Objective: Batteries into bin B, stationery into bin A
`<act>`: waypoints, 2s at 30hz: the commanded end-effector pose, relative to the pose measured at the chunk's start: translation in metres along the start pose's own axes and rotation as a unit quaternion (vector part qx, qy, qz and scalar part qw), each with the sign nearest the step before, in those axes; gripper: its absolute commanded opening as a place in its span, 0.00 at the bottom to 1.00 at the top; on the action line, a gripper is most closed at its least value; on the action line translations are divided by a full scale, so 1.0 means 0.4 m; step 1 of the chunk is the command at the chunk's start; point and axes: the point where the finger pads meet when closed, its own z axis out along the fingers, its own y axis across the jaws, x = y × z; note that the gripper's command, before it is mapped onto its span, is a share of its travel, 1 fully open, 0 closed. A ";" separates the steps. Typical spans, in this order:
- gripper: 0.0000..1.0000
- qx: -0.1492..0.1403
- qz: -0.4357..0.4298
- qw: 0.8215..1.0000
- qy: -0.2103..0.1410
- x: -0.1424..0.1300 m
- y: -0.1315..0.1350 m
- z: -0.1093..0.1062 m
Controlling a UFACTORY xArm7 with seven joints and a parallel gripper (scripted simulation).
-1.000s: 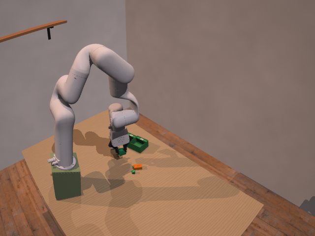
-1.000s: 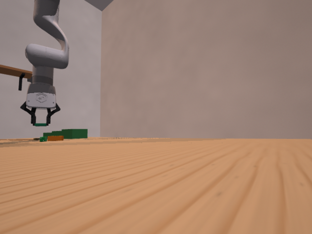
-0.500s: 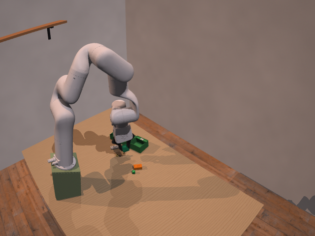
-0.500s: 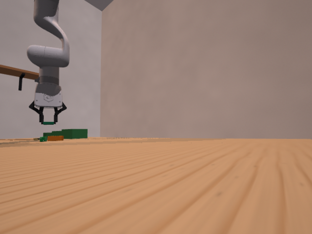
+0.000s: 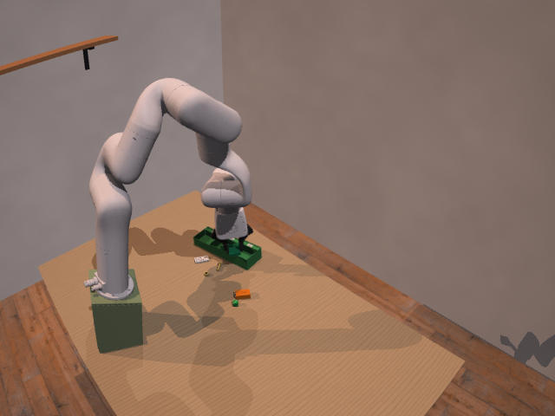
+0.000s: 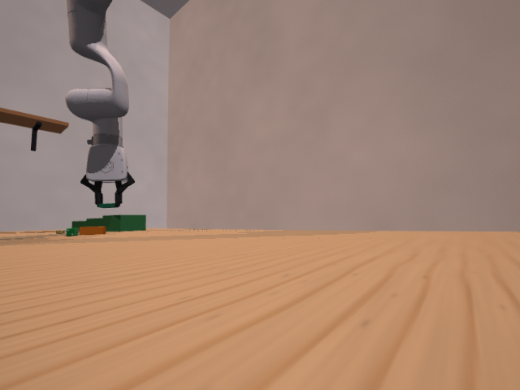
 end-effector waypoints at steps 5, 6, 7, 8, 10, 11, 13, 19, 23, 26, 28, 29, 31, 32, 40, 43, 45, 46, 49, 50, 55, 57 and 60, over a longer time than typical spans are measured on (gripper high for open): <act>0.00 0.011 0.150 0.989 -0.006 0.067 0.080 0.007; 0.00 0.010 0.168 0.986 -0.006 0.067 0.080 0.007; 0.00 0.010 0.187 0.982 -0.006 0.067 0.080 0.007; 0.00 0.010 0.205 0.979 -0.006 0.067 0.080 0.007; 0.00 0.011 0.241 0.970 -0.006 0.067 0.081 0.007; 0.00 0.012 0.259 0.966 -0.007 0.067 0.081 0.007; 0.00 0.013 0.294 0.956 -0.008 0.067 0.081 0.007; 0.00 0.014 0.381 0.924 -0.013 0.067 0.081 0.007; 0.00 0.014 0.385 0.923 -0.013 0.067 0.081 0.007; 0.00 0.014 0.385 0.923 -0.013 0.067 0.081 0.007; 0.00 0.014 0.385 0.923 -0.013 0.067 0.081 0.007; 0.00 0.014 0.385 0.923 -0.013 0.067 0.081 0.007; 0.00 0.014 0.385 0.923 -0.013 0.067 0.081 0.007; 0.00 0.014 0.385 0.923 -0.013 0.067 0.081 0.007; 0.00 0.014 0.385 0.923 -0.013 0.067 0.080 0.027; 0.00 0.014 0.385 0.923 -0.013 0.066 0.080 0.042; 0.00 0.014 0.385 0.923 -0.013 0.066 0.079 0.052; 0.00 0.014 0.385 0.923 -0.013 0.066 0.079 0.057; 0.00 0.014 0.385 0.923 -0.013 0.066 0.079 0.062; 0.00 0.014 0.385 0.923 -0.013 0.066 0.079 0.067; 0.00 0.014 0.385 0.923 -0.013 0.066 0.078 0.092; 0.00 0.014 0.385 0.923 -0.013 0.066 0.077 0.102; 0.00 0.014 0.385 0.923 -0.013 0.065 0.077 0.117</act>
